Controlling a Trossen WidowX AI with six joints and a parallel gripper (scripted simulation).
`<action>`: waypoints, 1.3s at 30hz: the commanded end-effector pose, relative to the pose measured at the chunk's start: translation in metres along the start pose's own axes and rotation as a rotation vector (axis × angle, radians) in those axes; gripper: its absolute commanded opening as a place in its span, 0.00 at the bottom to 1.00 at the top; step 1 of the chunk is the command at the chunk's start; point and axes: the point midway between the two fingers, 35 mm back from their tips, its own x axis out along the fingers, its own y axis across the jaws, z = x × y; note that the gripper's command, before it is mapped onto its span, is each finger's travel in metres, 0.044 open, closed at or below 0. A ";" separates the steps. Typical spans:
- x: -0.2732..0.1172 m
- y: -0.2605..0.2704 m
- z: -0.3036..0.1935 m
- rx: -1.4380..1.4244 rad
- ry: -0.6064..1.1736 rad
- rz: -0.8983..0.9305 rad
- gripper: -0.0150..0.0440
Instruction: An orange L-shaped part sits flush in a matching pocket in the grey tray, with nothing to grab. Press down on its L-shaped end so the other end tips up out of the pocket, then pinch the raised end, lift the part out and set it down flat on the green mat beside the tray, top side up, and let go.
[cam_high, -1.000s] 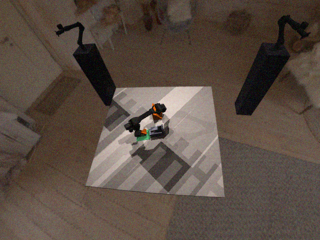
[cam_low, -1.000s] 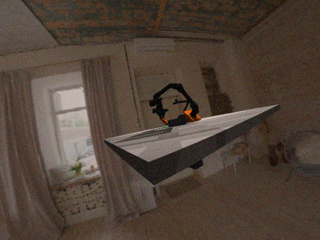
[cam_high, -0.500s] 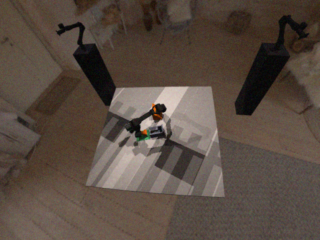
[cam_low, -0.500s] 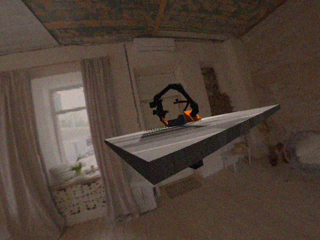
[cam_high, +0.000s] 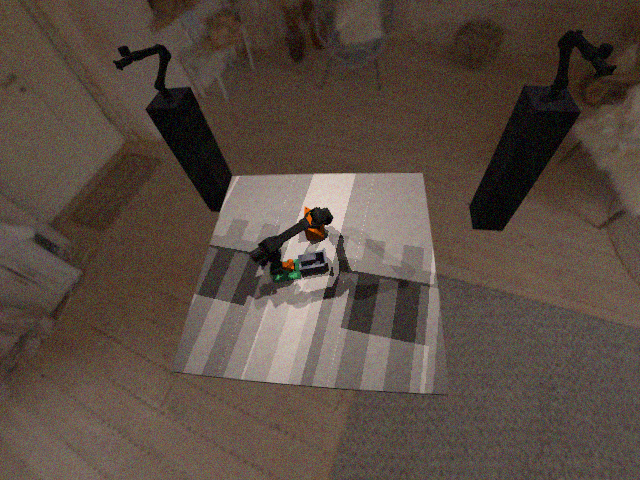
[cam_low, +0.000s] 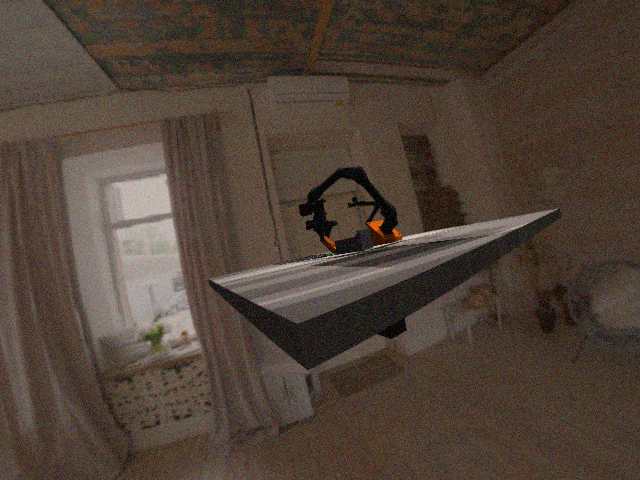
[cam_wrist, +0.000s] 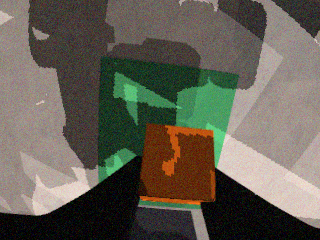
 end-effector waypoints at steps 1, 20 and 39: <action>0.000 0.000 0.000 0.000 0.000 0.000 0.39; -0.084 0.000 0.001 0.006 0.002 0.003 0.93; -0.080 0.001 0.003 0.007 -0.011 0.019 0.93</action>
